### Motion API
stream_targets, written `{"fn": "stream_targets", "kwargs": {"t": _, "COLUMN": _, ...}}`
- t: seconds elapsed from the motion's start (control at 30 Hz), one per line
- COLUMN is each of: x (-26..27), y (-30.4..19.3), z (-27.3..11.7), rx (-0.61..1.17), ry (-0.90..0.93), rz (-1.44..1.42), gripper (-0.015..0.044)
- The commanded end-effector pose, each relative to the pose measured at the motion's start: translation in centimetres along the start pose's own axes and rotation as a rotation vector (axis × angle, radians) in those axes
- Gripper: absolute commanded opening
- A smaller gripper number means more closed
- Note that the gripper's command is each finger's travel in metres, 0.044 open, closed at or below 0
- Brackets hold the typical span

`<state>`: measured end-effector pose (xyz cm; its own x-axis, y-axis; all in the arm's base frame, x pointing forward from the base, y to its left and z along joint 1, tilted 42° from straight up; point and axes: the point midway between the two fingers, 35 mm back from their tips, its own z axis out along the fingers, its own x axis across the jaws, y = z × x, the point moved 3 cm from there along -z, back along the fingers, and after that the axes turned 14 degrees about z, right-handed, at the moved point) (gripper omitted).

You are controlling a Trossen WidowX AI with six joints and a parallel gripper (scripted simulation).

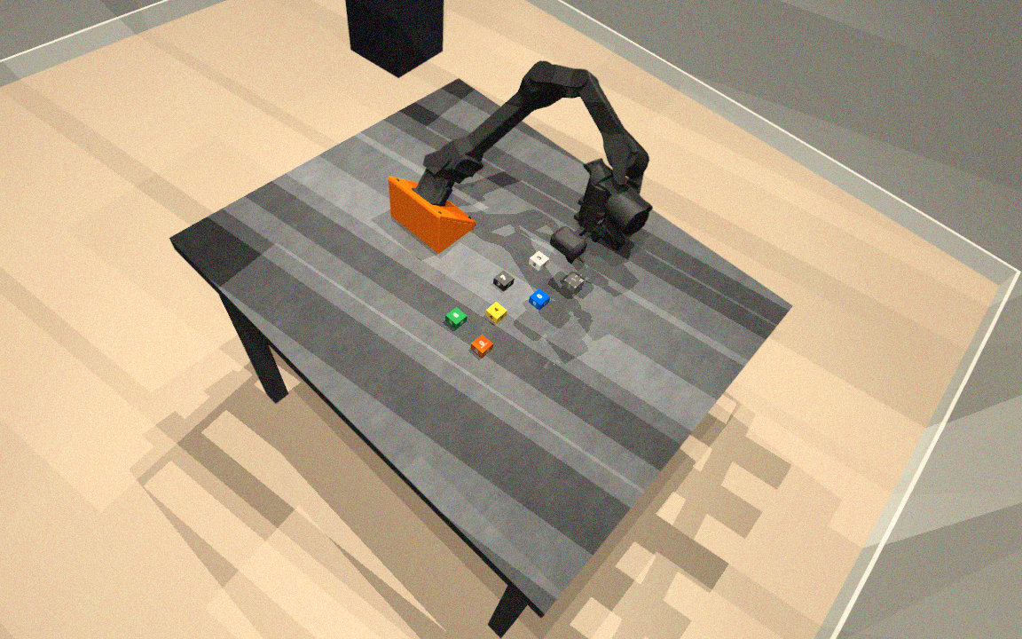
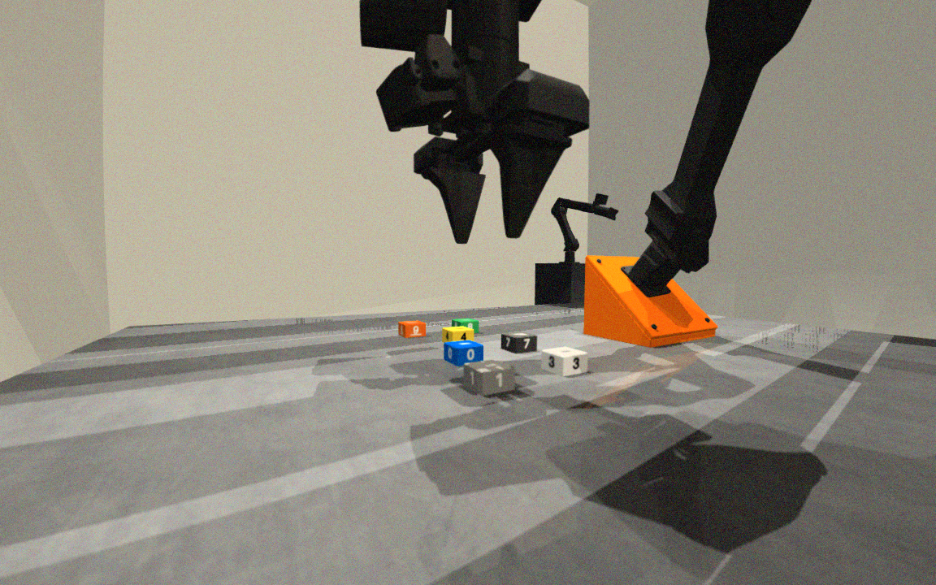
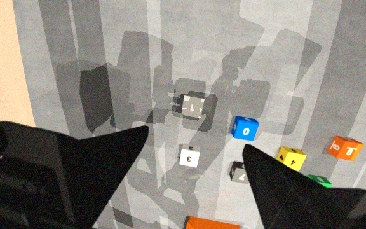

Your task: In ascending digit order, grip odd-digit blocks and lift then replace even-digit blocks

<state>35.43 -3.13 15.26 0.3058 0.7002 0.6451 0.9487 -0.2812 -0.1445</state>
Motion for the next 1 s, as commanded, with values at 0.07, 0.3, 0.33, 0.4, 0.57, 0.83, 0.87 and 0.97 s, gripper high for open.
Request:
{"fn": "stream_targets", "kwargs": {"t": 0.07, "x": 0.1, "y": 0.1, "z": -0.1, "rx": -0.002, "ry": 0.004, "rz": 0.003, "gripper": 0.04}}
{"fn": "stream_targets", "kwargs": {"t": 0.3, "x": 0.1, "y": 0.1, "z": -0.1, "rx": -0.002, "ry": 0.004, "rz": 0.003, "gripper": 0.04}}
{"fn": "stream_targets", "kwargs": {"t": 0.33, "x": -0.2, "y": 0.1, "z": -0.1, "rx": -0.002, "ry": 0.003, "rz": 0.003, "gripper": 0.04}}
{"fn": "stream_targets", "kwargs": {"t": 0.4, "x": -3.3, "y": 0.1, "z": -0.1, "rx": -0.003, "ry": -0.001, "rz": 0.004, "gripper": 0.04}}
{"fn": "stream_targets", "kwargs": {"t": 0.57, "x": -8.8, "y": -0.8, "z": 0.0, "rx": -0.001, "ry": 0.0, "rz": 0.004, "gripper": 0.04}}
{"fn": "stream_targets", "kwargs": {"t": 0.83, "x": -8.8, "y": -0.8, "z": 0.0, "rx": -0.001, "ry": 0.0, "rz": 0.004, "gripper": 0.04}}
{"fn": "stream_targets", "kwargs": {"t": 0.87, "x": -8.8, "y": -0.8, "z": 0.0, "rx": -0.001, "ry": 0.0, "rz": 0.004, "gripper": 0.04}}
{"fn": "stream_targets", "kwargs": {"t": 0.97, "x": -8.8, "y": -0.8, "z": 0.0, "rx": -0.001, "ry": 0.0, "rz": 0.004, "gripper": 0.04}}
